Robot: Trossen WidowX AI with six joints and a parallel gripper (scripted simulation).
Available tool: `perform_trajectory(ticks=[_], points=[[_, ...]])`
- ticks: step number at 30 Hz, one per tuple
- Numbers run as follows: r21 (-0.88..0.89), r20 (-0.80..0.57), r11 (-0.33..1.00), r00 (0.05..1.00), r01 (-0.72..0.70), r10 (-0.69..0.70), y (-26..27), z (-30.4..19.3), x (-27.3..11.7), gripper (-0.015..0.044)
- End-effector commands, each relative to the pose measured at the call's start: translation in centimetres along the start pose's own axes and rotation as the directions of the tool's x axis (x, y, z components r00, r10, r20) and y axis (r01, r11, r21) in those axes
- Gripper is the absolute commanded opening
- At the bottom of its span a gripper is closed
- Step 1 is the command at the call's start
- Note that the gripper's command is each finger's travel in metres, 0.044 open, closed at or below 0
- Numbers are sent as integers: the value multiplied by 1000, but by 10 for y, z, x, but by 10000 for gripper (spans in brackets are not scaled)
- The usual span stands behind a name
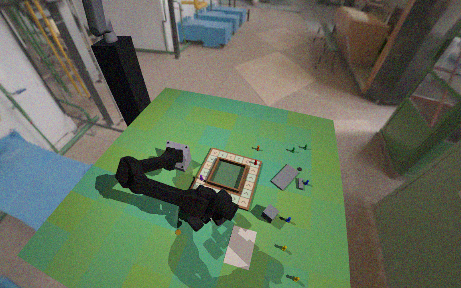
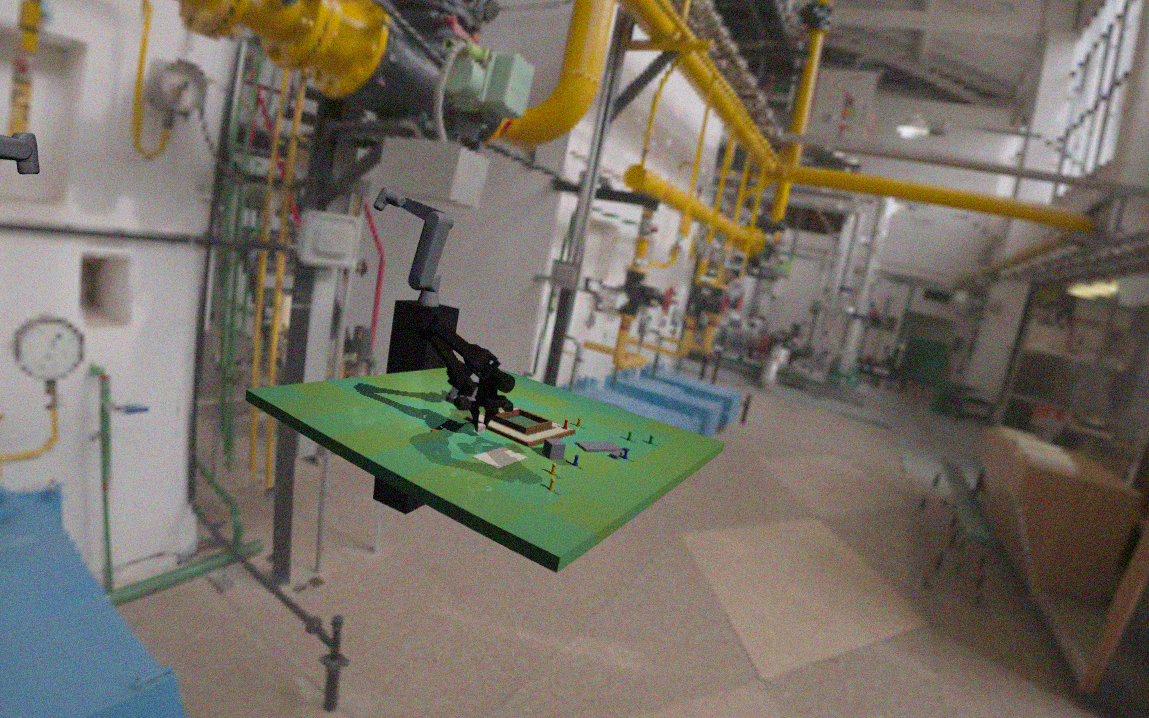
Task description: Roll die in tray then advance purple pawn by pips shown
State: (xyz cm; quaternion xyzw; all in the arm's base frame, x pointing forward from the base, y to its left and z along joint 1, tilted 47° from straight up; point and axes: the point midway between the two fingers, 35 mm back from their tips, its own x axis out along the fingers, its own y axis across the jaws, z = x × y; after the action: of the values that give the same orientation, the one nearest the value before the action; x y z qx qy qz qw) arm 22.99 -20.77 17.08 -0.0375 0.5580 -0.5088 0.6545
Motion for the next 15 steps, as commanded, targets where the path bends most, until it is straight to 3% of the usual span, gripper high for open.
perform_trajectory(ticks=[1, 15], points=[[2, 11, 1000, 1000, -5, 4, 2, 5, -22, 0], [-30, 22, 1000, 1000, 1, -1, 1, 3, -93, 0]])
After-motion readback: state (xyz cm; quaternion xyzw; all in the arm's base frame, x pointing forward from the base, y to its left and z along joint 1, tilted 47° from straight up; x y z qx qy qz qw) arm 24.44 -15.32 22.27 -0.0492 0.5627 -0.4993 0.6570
